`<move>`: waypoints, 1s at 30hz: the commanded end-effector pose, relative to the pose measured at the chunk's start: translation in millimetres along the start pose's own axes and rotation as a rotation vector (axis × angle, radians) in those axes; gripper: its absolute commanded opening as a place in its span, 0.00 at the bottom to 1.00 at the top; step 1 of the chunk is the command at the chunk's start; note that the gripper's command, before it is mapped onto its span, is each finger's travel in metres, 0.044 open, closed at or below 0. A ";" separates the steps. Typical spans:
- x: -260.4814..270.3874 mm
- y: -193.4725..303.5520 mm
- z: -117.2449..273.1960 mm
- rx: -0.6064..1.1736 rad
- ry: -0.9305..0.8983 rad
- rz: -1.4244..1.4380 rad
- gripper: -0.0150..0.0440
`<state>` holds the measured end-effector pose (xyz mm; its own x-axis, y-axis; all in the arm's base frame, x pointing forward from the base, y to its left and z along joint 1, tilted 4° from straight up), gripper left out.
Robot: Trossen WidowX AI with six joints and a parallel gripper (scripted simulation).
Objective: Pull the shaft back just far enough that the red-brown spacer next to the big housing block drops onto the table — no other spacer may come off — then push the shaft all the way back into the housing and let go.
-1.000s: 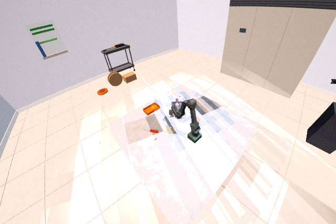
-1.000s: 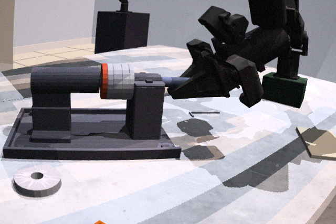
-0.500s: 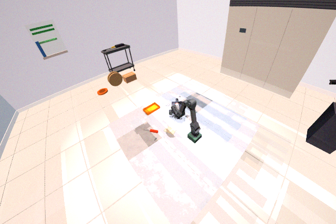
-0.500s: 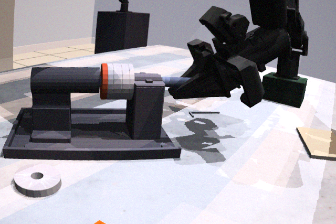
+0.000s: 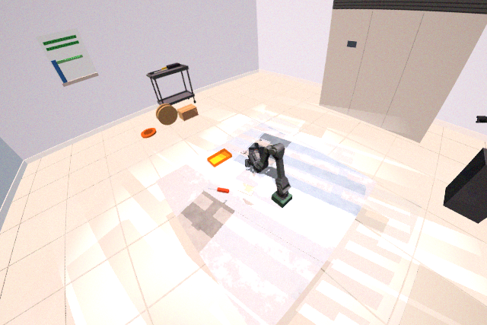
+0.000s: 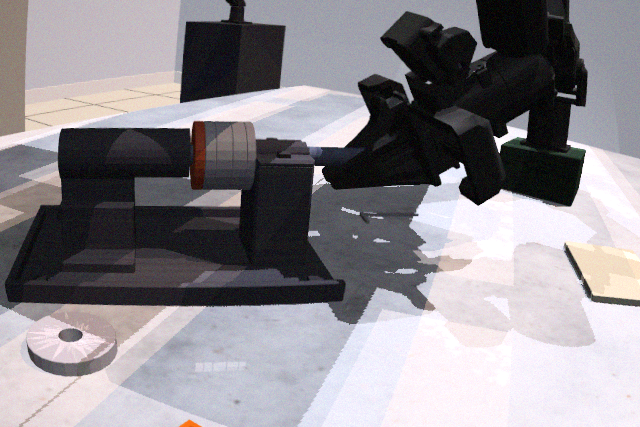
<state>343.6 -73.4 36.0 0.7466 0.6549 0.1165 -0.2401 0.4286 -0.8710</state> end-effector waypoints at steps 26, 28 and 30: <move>-0.6 1.9 3.0 0.000 0.001 -0.003 0.25; -0.6 2.0 3.2 0.000 0.001 -0.003 0.25; -0.6 2.1 3.3 0.000 0.001 -0.003 0.25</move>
<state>341.6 -71.5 35.8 0.7466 0.6550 0.1162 -0.2405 0.4285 -0.8709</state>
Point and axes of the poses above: the point midway between the two fingers, 35 mm back from their tips, its own z axis back along the fingers, its own x axis across the jaws, y = z × x, the point moved 3 cm from there along z, back along the fingers, and after that the axes turned 11 degrees about -z, right-handed, at the moved point
